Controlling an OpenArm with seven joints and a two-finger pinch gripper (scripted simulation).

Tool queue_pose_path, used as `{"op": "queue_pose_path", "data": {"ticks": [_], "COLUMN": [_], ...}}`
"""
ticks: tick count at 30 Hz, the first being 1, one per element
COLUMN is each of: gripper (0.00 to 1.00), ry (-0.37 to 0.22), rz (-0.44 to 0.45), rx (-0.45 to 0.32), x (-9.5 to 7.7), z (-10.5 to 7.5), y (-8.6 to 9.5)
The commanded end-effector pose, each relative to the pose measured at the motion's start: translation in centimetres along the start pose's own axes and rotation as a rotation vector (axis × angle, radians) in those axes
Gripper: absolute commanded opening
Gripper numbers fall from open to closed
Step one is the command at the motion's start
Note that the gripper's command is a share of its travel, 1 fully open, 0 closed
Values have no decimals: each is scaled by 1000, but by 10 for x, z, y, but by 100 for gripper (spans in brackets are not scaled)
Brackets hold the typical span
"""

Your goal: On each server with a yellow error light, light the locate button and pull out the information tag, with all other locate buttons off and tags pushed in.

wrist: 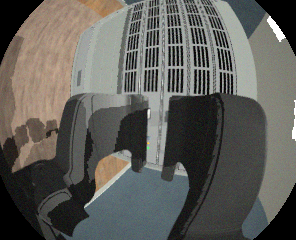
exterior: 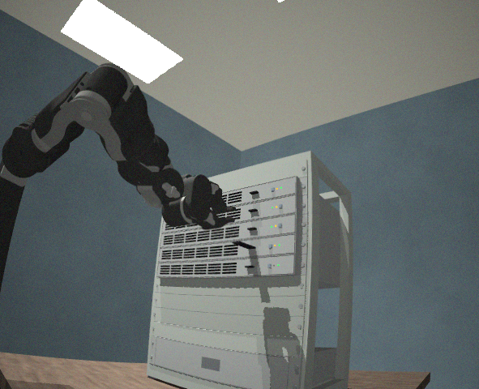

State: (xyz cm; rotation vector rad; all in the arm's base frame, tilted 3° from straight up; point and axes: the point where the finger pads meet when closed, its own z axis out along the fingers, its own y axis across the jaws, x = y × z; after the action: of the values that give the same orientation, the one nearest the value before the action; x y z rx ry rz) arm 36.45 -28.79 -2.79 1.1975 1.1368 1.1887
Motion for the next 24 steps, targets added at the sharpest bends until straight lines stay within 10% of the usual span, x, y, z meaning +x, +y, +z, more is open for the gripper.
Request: {"op": "queue_pose_path", "data": {"ticks": [1,24], "gripper": [10,10], "ry": [5,5], "rz": [0,1], "rx": [-2,0], "x": [1,1], "z": [2,90], "y": [2,1]}}
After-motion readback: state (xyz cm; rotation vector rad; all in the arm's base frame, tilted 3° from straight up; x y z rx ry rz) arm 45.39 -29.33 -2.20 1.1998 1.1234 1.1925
